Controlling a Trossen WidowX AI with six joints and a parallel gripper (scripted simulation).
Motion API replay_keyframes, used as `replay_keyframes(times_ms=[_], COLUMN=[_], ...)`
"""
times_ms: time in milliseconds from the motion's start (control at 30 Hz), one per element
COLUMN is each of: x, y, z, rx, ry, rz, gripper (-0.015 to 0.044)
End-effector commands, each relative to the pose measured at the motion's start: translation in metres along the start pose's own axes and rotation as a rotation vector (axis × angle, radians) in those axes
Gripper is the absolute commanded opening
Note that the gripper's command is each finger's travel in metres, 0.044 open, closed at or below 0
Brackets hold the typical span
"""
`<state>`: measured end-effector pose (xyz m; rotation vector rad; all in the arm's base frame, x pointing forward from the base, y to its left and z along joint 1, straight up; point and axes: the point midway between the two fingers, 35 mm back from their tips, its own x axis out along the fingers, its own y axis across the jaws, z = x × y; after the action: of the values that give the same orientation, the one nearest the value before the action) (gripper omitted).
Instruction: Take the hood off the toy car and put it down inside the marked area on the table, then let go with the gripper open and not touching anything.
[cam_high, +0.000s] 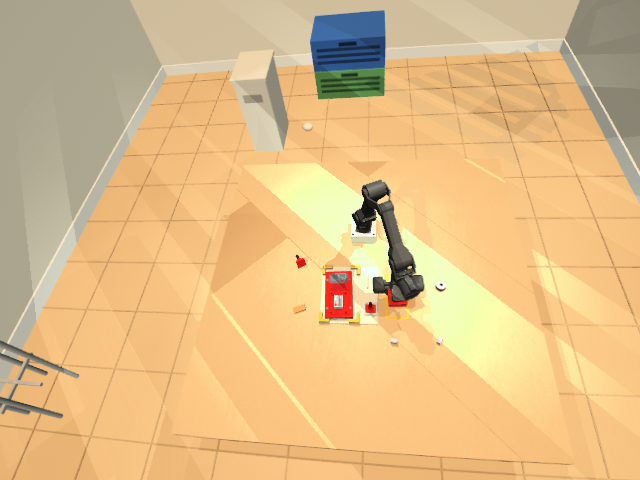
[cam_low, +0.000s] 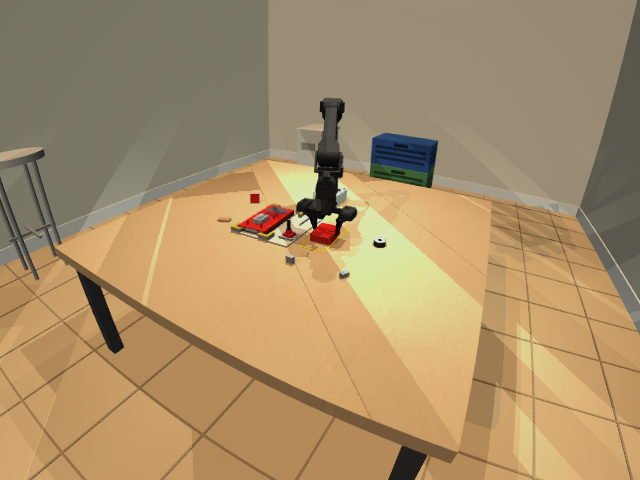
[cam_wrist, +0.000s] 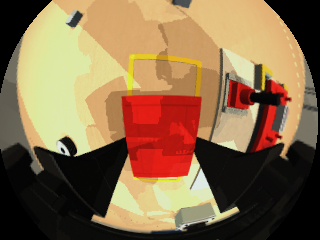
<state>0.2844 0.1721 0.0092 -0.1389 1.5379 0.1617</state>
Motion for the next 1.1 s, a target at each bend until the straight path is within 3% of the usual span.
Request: replay_keyframes(times_ms=[0, 33, 300, 1067], x=[0.000, -0.002, -0.068, -0.070], y=[0.000, 0.000, 0.000, 0.000], z=[0.000, 0.000, 0.000, 0.000], rx=[0.000, 0.000, 0.000, 0.000], ry=[0.000, 0.000, -0.003, -0.003], rz=[0.000, 0.000, 0.001, 0.001], gripper=[0.0420, 0.0440, 0.0440, 0.0440])
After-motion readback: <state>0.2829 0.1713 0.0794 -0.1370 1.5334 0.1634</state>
